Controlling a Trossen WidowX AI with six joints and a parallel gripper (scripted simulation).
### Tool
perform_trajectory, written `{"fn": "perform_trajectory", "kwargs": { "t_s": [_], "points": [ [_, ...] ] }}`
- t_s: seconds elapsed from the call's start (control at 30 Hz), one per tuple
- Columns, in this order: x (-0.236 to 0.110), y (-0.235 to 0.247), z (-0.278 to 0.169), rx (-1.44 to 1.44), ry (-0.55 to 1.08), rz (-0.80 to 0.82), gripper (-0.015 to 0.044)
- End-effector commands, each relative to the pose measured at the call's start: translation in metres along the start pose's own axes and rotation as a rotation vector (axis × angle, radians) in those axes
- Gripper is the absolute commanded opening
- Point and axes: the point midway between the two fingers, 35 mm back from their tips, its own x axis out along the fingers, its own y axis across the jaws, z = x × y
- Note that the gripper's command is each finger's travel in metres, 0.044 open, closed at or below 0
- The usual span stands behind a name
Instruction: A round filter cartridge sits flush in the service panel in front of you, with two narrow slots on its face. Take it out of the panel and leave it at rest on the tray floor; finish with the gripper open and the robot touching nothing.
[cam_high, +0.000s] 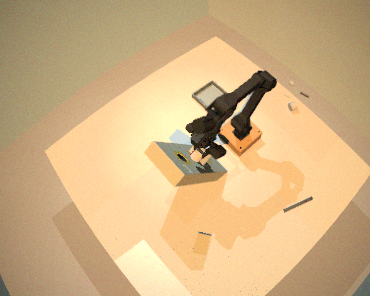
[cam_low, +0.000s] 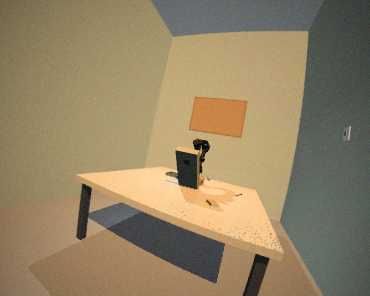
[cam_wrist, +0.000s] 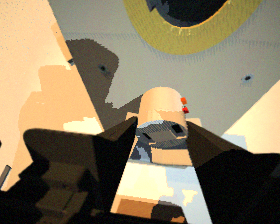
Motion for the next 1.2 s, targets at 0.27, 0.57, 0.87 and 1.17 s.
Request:
{"fn": "perform_trajectory", "kwargs": {
  "t_s": [0.27, 0.57, 0.87, 1.17],
  "points": [
    [-0.029, 0.0, 0.022, -0.001, -0.01, 0.0, 0.0],
    [-0.072, 0.0, 0.025, -0.001, -0.008, 0.0, 0.0],
    [-0.097, -0.003, 0.023, -0.002, -0.004, -0.001, 0.0],
    [-0.091, -0.025, 0.025, -0.006, 0.011, -0.005, 0.0]
  ]
}}
